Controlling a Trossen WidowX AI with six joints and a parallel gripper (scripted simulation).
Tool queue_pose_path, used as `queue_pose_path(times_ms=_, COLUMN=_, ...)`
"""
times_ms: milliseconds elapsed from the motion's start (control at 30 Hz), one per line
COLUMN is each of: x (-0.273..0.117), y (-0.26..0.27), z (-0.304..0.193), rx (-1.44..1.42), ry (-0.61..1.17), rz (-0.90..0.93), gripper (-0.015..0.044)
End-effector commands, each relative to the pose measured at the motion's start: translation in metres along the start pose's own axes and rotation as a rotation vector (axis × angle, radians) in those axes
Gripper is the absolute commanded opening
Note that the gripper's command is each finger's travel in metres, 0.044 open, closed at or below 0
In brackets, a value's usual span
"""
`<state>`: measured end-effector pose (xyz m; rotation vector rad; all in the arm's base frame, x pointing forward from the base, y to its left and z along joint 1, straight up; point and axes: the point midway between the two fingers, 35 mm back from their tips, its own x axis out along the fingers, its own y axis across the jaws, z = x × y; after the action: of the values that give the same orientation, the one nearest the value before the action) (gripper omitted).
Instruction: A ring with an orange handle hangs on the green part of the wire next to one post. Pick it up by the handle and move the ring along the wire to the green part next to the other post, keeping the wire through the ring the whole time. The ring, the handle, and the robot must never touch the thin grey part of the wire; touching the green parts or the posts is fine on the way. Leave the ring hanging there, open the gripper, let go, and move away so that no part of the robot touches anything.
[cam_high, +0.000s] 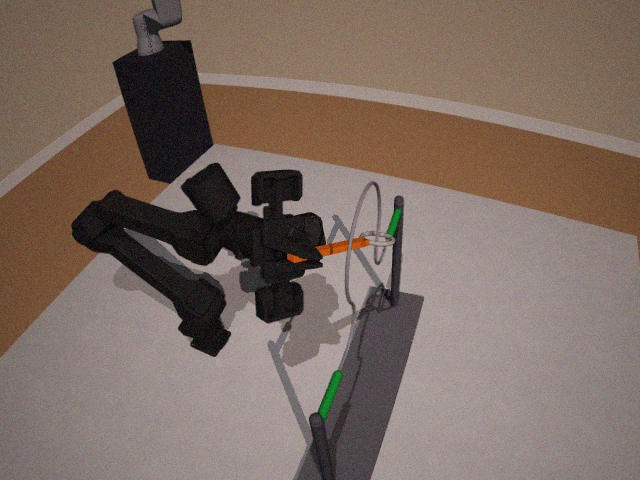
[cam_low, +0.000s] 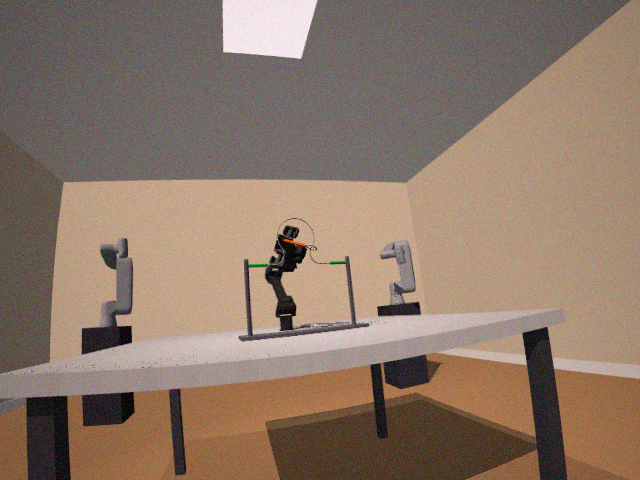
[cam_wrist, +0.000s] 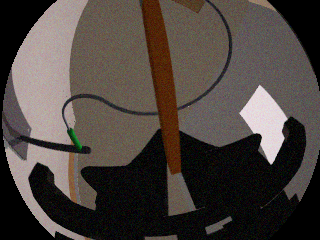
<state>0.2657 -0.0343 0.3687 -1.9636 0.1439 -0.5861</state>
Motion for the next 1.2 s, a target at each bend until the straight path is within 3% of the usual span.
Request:
queue_pose_path(times_ms=0, x=-0.001, y=0.006, z=0.0, rx=0.025, ry=0.0, rz=0.007, gripper=-0.015)
queue_pose_path(times_ms=1167, x=-0.034, y=0.106, z=0.034, rx=0.639, ry=0.072, rz=0.4, gripper=-0.015)
